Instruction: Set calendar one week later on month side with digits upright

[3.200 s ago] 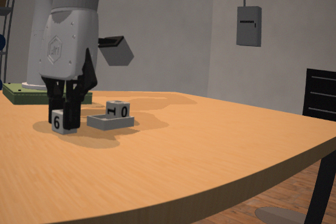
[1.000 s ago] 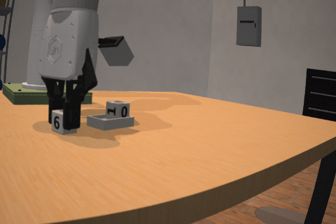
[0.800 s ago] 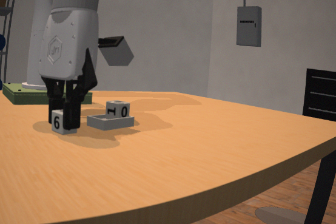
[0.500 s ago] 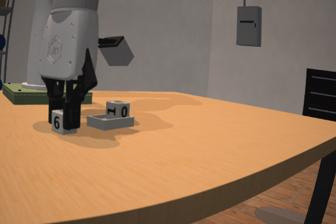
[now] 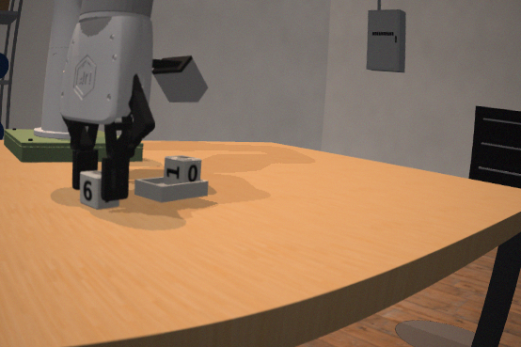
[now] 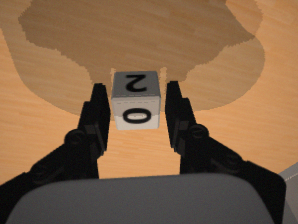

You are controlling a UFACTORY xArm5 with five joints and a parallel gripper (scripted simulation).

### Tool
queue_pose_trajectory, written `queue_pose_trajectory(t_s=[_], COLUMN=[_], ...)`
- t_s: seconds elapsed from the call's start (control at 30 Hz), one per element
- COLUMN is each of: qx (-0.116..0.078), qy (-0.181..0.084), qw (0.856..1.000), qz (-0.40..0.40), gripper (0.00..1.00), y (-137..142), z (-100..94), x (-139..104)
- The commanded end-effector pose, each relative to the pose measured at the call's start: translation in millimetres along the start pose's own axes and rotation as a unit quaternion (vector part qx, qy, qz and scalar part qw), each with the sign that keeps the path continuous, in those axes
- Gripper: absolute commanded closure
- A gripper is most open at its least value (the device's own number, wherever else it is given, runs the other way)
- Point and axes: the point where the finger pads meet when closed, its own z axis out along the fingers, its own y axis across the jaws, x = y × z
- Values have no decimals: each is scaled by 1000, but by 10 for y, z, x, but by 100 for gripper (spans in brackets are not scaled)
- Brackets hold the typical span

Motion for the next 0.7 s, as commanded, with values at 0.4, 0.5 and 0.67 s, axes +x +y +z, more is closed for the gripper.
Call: queue_pose_trajectory(t_s=[0.4,0.5,0.67], qx=[-1,-1,-1], qy=[-1,-1,-1], qw=[1000,1000,1000], qz=[0,0,0], gripper=[51,51,51], y=[11,11,10], z=[-61,-87,-296], x=[-6,-6,-6])
